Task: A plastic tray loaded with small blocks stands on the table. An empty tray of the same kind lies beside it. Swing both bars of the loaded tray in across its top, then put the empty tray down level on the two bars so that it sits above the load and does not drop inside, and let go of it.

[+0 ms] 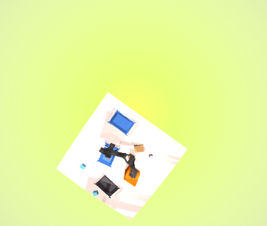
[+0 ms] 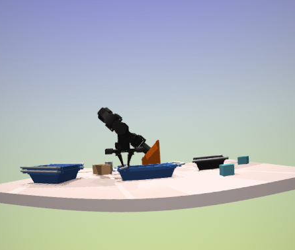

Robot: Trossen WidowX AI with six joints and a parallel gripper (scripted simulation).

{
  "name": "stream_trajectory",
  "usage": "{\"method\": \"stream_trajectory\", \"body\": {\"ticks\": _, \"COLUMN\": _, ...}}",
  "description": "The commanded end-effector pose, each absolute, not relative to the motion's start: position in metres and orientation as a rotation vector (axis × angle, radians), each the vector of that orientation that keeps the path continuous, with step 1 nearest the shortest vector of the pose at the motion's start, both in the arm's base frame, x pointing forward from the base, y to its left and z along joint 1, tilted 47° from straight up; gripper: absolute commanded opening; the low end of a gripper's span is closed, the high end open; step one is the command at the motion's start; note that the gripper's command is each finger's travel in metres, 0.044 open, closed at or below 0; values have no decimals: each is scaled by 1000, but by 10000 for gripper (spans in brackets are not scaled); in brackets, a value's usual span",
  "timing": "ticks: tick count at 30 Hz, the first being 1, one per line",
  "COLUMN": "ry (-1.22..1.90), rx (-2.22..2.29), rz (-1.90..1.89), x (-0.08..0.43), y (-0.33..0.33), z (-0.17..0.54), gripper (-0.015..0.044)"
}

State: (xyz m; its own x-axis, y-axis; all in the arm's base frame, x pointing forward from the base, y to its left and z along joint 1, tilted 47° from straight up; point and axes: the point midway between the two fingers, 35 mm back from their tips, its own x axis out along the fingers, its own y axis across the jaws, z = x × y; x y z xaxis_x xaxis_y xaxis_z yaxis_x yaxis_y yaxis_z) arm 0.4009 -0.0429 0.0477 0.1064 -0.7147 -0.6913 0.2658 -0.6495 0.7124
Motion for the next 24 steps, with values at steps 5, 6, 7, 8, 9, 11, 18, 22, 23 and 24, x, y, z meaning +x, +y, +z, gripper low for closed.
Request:
{"method": "stream_trajectory", "body": {"ticks": 5, "ry": -457, "rx": 1637, "rz": -1643, "x": 400, "y": -30, "z": 59, "gripper": 86}}
{"method": "stream_trajectory", "body": {"ticks": 6, "ry": -457, "rx": 1637, "rz": -1643, "x": 399, "y": -25, "z": 64, "gripper": 86}}
{"method": "stream_trajectory", "body": {"ticks": 7, "ry": -457, "rx": 1637, "rz": -1643, "x": 399, "y": -21, "z": 70, "gripper": 86}}
{"method": "stream_trajectory", "body": {"ticks": 8, "ry": -457, "rx": 1637, "rz": -1643, "x": 398, "y": -17, "z": 74, "gripper": 86}}
{"method": "stream_trajectory", "body": {"ticks": 9, "ry": -457, "rx": 1637, "rz": -1643, "x": 398, "y": -14, "z": 77, "gripper": 86}}
{"method": "stream_trajectory", "body": {"ticks": 11, "ry": -457, "rx": 1637, "rz": -1643, "x": 398, "y": -13, "z": 78, "gripper": 86}}
{"method": "stream_trajectory", "body": {"ticks": 18, "ry": -450, "rx": 1632, "rz": -1640, "x": 398, "y": -17, "z": 72, "gripper": 86}}
{"method": "stream_trajectory", "body": {"ticks": 22, "ry": -450, "rx": 1632, "rz": -1640, "x": 398, "y": -17, "z": 72, "gripper": 86}}
{"method": "stream_trajectory", "body": {"ticks": 23, "ry": -450, "rx": 1632, "rz": -1640, "x": 398, "y": -17, "z": 72, "gripper": 86}}
{"method": "stream_trajectory", "body": {"ticks": 24, "ry": -450, "rx": 1632, "rz": -1640, "x": 398, "y": -17, "z": 72, "gripper": 86}}
